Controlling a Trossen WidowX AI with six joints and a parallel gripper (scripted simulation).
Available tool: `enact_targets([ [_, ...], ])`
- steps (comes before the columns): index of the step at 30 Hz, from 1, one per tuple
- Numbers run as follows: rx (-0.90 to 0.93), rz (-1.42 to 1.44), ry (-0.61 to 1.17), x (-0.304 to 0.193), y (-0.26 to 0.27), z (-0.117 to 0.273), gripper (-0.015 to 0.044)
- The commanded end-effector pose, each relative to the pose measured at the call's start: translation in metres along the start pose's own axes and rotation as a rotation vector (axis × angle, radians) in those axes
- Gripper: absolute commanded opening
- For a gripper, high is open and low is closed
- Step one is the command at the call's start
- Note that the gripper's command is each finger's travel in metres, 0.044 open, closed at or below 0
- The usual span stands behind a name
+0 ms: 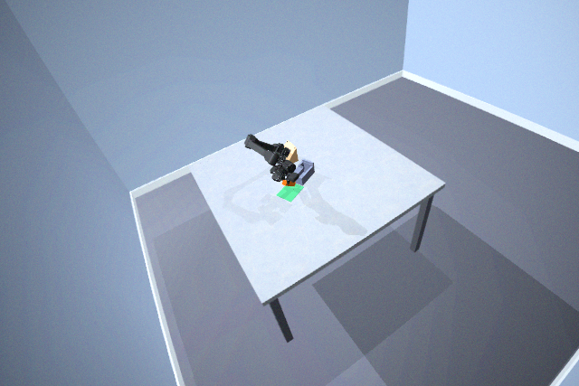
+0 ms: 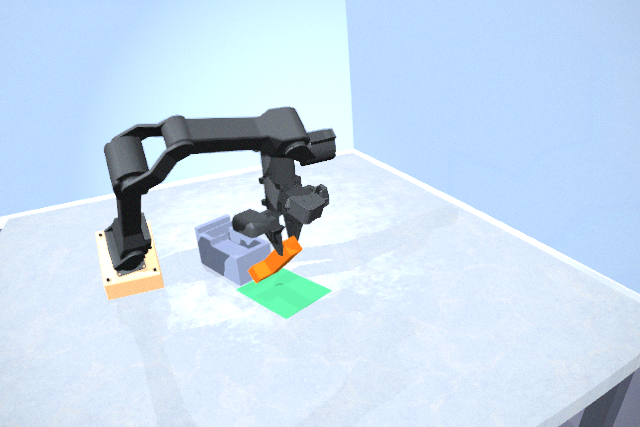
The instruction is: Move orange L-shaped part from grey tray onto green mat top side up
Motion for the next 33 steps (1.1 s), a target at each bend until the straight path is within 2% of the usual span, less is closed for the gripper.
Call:
enact_targets([
  [1, -0.006, 0.004, -0.004, 0.000, -0.002, -0.008, 0.0000],
  [10, -0.006, 0.004, -0.005, 0.000, -0.002, -0.022, 0.0000],
  [33, -0.006, 0.004, -0.005, 0.000, -0.002, -0.022, 0.0000],
])
Point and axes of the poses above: the point midway between the two fingers, 35 mm back from their tips, its own z axis back along the fingers, its own y axis across the jaws, x = y × z, the point moved 4 cm from there along z, back along the fingers, and after that the axes turned 14 degrees about -z, right-handed, at the moved point
